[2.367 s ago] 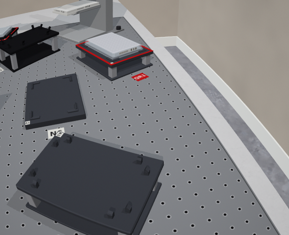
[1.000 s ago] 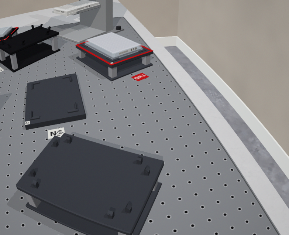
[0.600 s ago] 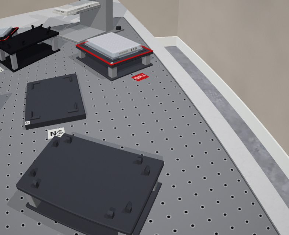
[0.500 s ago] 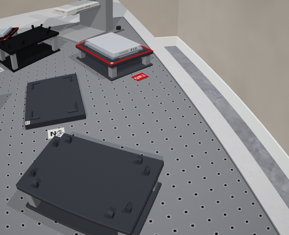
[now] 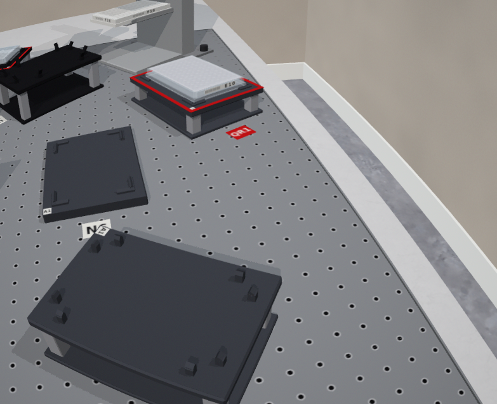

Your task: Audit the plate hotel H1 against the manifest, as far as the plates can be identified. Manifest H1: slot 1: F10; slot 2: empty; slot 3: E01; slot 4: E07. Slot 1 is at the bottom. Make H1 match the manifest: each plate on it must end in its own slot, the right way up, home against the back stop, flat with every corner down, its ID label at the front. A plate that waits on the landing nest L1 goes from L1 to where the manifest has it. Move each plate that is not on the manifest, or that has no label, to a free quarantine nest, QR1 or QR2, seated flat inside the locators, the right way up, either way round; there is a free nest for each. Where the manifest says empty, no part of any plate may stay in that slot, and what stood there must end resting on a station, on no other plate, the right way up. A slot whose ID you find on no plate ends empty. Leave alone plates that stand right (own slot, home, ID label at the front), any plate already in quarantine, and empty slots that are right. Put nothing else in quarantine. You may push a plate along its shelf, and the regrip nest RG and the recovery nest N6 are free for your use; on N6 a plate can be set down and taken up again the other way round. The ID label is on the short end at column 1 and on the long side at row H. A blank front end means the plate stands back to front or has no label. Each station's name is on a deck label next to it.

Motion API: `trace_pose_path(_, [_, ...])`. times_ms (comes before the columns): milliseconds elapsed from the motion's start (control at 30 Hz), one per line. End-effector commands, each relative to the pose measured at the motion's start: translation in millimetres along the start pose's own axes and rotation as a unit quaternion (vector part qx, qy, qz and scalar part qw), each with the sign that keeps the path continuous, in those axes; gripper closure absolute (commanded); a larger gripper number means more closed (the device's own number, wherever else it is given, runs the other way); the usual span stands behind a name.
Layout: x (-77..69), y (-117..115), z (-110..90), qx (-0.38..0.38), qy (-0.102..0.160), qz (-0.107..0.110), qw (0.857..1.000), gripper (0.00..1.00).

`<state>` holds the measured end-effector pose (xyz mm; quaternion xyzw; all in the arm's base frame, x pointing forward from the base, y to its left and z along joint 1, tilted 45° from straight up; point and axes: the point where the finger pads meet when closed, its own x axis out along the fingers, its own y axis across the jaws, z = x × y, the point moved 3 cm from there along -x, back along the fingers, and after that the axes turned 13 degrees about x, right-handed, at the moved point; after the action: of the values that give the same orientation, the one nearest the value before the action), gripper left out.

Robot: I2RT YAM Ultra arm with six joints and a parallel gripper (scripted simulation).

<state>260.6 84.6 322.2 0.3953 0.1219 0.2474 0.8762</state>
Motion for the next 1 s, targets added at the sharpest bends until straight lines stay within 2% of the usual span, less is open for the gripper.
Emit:
trace_pose_path(0, [-6.5,2.7,2.0,-0.004,-0.008,0.002,1.000,1.00])
trace_pose_path(467, [-23.0,0.5,-7.3,-0.004,-0.008,0.002,1.000,1.00])
trace_pose_path(967, [-23.0,0.5,-7.2,-0.004,-0.008,0.002,1.000,1.00])
